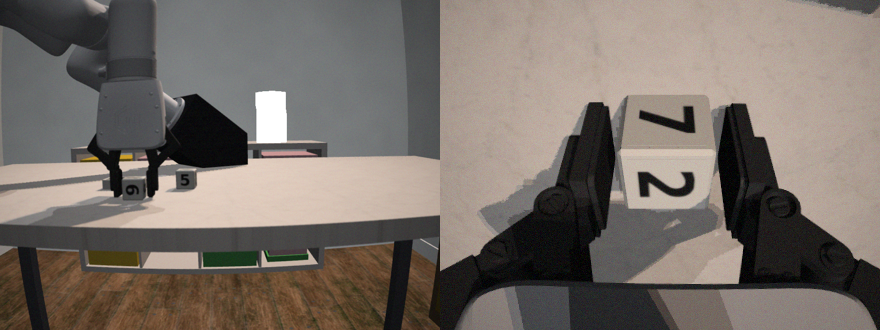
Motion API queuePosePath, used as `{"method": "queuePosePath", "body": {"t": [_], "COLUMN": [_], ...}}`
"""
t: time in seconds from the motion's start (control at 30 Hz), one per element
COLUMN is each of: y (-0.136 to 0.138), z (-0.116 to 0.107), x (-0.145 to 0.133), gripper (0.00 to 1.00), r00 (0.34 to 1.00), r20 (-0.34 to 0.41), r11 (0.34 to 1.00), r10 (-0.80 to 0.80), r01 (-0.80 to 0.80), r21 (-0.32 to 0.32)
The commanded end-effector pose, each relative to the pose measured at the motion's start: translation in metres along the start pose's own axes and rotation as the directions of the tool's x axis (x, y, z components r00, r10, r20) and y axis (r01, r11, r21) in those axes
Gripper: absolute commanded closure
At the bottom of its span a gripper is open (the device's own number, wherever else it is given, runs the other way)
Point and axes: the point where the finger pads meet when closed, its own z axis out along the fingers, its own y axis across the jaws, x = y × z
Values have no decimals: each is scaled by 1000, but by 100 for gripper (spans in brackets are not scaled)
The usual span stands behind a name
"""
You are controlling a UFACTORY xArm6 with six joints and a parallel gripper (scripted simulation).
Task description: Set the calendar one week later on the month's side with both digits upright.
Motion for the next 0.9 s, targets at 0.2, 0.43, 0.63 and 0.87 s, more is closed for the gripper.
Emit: {"method": "queuePosePath", "body": {"t": [0.2, 0.43, 0.63, 0.87], "y": [0, 0, 0, 0], "z": [-23, -61, -79, -90], "x": [-1, -1, -1, -1], "gripper": [51, 51, 51, 51], "r00": [1000, 1000, 1000, 1000], "r20": [3, 3, 3, 3], "r11": [1000, 1000, 1000, 1000], "r10": [1, 1, 1, 1], "r01": [-1, -1, -1, -1], "r21": [-2, -2, -2, -2]}}
